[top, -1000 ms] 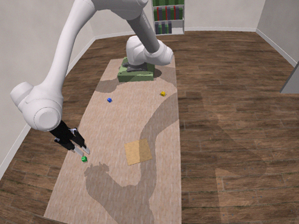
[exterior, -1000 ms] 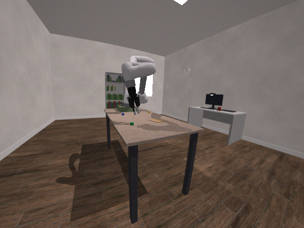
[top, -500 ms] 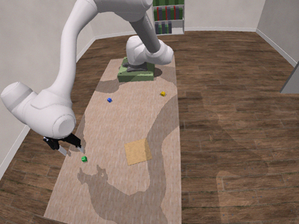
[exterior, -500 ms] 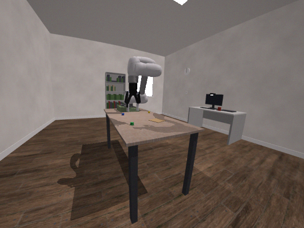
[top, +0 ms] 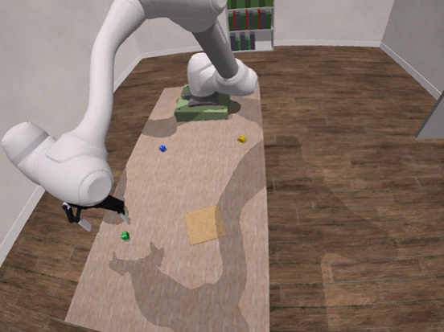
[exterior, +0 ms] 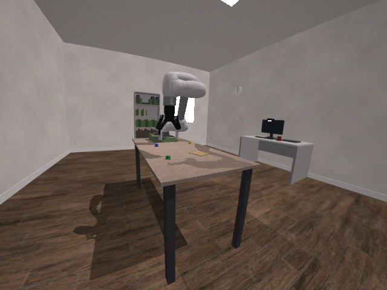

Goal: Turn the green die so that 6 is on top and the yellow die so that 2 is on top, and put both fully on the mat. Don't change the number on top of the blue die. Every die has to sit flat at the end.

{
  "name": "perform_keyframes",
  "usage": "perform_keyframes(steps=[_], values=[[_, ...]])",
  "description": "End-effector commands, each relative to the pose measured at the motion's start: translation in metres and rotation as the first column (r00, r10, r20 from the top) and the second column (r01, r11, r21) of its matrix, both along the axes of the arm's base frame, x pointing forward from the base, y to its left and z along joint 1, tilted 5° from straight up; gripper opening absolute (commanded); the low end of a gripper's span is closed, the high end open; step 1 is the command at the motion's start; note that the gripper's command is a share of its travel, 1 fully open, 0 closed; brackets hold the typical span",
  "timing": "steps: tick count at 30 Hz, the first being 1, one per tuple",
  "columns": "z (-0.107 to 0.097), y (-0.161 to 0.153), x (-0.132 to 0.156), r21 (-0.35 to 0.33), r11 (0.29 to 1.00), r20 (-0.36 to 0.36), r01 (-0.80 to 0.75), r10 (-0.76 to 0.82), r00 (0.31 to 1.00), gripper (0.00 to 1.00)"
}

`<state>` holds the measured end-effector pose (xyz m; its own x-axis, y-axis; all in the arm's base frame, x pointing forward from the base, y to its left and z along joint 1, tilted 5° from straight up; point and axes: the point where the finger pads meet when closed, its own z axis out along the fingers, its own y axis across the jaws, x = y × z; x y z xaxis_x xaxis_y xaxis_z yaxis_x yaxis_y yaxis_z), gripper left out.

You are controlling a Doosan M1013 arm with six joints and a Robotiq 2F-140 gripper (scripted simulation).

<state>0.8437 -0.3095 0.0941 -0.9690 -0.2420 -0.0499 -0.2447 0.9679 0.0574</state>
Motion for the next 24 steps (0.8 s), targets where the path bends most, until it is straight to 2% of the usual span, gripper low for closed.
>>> perform_keyframes(steps=[1,2,6,9,16,17,19,20,21,24], values=[[-0.0008,0.0000,-0.0003,-0.002,0.996,0.007,-0.091,0.091,0.996,1.00],[-0.0008,0.0000,-0.0003,-0.002,0.996,0.007,-0.091,0.091,0.996,1.00],[-0.0030,0.0001,-0.0007,-0.011,0.962,0.018,-0.273,0.273,0.962,1.00],[-0.0040,0.0001,-0.0010,-0.015,0.936,0.023,-0.351,0.351,0.936,1.00],[-0.0066,0.0002,-0.0016,-0.029,0.835,0.033,-0.549,0.550,0.834,1.00],[-0.0073,0.0002,-0.0017,-0.033,0.803,0.035,-0.595,0.596,0.802,1.00],[-0.0073,0.0002,-0.0017,-0.033,0.803,0.035,-0.595,0.596,0.802,1.00],[-0.0076,0.0002,-0.0018,-0.035,0.786,0.036,-0.617,0.618,0.785,1.00],[-0.0087,0.0002,-0.0020,-0.041,0.729,0.039,-0.683,0.685,0.728,1.00],[-0.0097,0.0002,-0.0023,-0.048,0.664,0.041,-0.746,0.748,0.662,1.00]])
